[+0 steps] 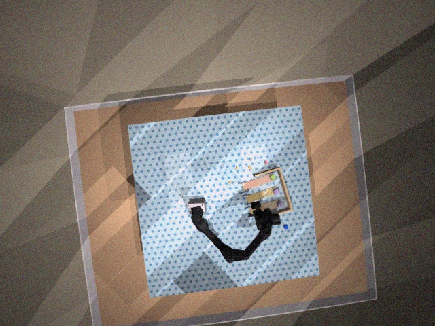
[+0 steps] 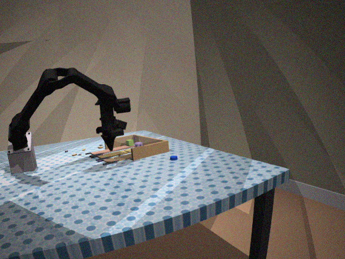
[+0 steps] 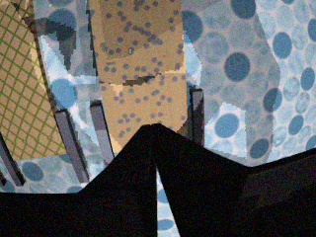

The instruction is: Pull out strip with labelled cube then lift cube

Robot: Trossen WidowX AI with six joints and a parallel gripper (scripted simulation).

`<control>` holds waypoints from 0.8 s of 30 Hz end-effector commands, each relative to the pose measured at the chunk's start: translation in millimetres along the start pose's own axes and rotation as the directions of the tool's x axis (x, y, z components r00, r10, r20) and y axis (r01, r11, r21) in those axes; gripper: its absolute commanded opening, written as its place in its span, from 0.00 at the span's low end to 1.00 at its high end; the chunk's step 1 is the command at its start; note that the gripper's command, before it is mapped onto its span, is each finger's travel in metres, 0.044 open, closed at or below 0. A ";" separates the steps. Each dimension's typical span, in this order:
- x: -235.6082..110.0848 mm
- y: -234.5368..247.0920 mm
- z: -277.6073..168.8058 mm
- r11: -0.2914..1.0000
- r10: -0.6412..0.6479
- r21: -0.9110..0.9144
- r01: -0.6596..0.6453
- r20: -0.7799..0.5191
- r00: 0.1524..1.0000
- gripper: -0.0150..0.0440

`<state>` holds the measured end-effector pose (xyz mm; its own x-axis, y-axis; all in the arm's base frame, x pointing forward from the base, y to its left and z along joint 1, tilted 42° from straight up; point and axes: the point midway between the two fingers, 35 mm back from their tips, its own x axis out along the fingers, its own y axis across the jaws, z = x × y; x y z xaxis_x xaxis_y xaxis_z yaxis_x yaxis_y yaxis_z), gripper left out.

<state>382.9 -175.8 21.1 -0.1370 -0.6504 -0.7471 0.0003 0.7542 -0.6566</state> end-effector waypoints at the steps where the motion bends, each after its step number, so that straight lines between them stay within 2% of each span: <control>1: 8.4 0.4 -1.7 1.000 0.002 -0.004 -0.002 -0.005 1.000 0.25; 24: 40.0 -0.2 -6.1 1.000 -0.001 -0.005 0.001 -0.006 1.000 0.25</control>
<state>373.0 -200.1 -6.2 -0.1406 -0.6501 -0.7467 -0.0001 0.7542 -0.6566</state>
